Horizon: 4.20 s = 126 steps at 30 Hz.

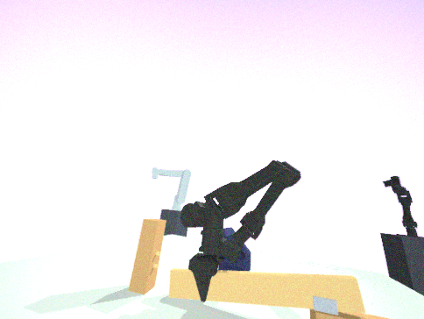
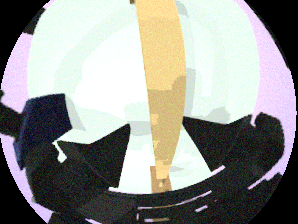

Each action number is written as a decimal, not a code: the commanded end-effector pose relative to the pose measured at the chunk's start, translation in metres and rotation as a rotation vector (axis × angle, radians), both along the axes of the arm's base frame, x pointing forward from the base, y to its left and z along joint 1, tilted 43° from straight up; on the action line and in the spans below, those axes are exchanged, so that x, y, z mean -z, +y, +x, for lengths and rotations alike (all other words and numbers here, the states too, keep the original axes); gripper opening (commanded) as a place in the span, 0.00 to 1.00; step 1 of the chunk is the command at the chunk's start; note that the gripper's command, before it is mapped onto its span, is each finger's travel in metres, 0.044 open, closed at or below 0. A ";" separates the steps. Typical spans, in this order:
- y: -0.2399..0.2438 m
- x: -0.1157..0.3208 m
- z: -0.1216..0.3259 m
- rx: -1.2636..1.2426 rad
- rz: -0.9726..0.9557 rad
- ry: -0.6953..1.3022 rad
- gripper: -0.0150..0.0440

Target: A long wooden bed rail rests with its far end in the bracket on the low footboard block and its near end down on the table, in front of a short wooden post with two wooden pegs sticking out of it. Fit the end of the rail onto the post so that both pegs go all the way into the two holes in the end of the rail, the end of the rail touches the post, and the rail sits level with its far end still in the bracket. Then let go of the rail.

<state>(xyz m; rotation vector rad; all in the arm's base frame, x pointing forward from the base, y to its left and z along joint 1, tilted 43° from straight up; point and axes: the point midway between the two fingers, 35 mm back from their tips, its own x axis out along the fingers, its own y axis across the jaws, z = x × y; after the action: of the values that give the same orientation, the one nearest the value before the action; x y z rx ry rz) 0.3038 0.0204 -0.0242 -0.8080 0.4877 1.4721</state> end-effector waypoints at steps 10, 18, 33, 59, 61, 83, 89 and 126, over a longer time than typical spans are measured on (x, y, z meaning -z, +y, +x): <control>0.001 0.000 0.000 0.004 0.004 0.001 0.38; 0.001 0.000 0.000 0.004 0.004 0.001 0.25; -0.001 -0.001 0.000 0.004 0.004 0.001 0.25; -0.010 -0.011 0.002 0.004 0.003 0.001 0.25; -0.010 -0.012 0.002 0.004 0.003 0.001 0.25; -0.018 -0.020 0.001 0.004 0.002 0.001 0.25; -0.020 -0.022 0.001 0.004 0.002 0.001 0.25; -0.029 -0.031 0.000 0.004 0.002 0.001 0.25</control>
<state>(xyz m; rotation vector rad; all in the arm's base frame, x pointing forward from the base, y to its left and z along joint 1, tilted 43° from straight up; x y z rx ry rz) 0.3029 -0.0072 0.0061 -0.8063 0.4950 1.4775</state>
